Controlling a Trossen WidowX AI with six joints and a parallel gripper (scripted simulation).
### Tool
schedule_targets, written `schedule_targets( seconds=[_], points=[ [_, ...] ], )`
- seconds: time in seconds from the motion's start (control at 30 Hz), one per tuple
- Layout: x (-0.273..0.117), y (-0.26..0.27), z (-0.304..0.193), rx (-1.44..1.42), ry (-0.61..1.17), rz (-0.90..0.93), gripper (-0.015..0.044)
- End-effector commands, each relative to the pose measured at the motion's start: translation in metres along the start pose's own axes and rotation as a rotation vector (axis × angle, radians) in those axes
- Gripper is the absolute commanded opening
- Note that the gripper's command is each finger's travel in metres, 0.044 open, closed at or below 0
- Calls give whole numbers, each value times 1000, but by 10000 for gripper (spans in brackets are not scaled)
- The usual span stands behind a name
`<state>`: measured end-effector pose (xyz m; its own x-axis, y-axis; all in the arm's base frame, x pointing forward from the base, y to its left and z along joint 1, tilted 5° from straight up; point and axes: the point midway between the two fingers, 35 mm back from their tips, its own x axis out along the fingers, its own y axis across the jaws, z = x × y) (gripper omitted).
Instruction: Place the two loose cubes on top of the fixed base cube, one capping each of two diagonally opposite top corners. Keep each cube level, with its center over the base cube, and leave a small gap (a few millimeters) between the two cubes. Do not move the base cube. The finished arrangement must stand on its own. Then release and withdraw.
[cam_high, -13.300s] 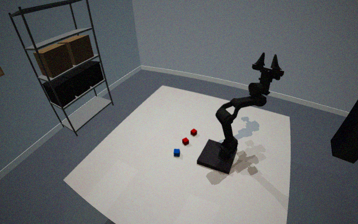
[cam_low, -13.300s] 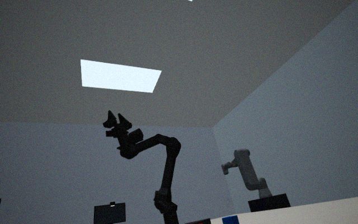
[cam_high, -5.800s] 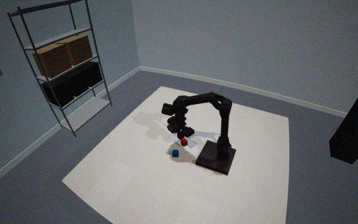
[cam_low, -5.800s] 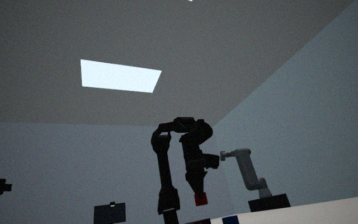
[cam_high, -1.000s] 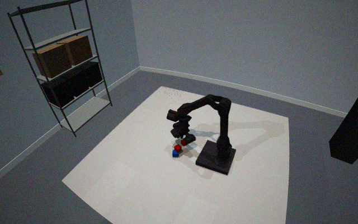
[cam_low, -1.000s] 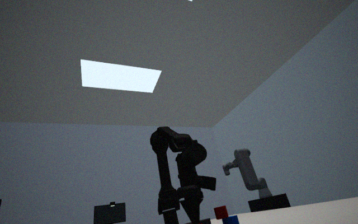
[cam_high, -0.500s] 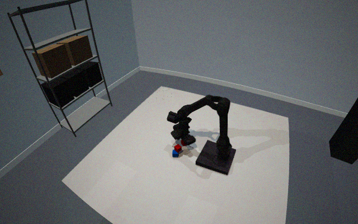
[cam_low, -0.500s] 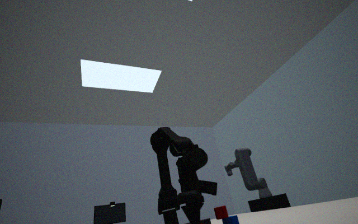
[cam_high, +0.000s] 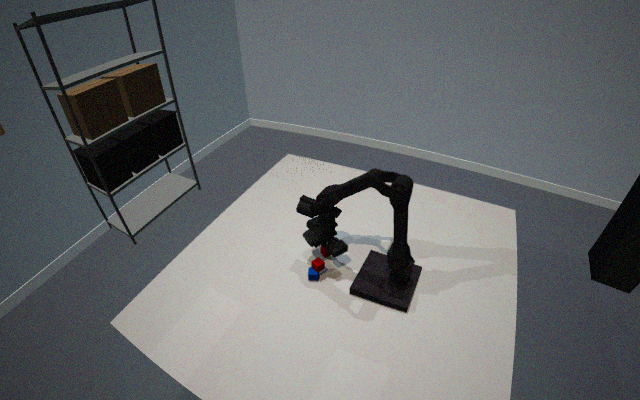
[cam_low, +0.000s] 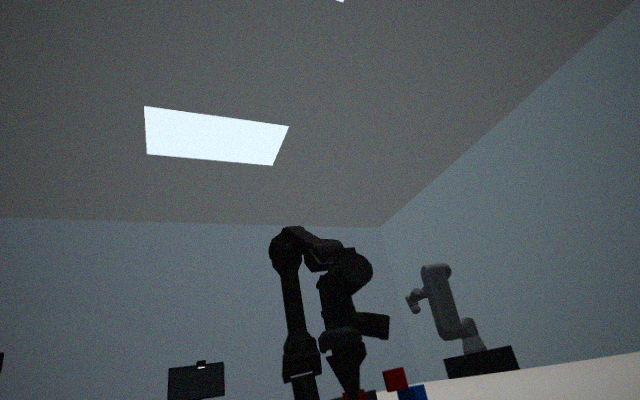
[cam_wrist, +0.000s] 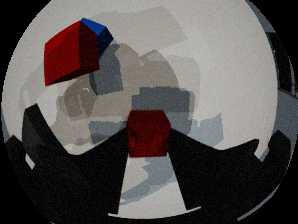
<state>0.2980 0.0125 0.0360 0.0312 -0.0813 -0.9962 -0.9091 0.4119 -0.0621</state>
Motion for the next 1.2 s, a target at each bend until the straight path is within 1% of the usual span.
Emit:
schedule_targets(
  seconds=[0.0,1.17],
  points=[
    [-6,-2,0,-2,1,-9,105],
    [-46,-3,-1,4,7,15,105]
  ],
)
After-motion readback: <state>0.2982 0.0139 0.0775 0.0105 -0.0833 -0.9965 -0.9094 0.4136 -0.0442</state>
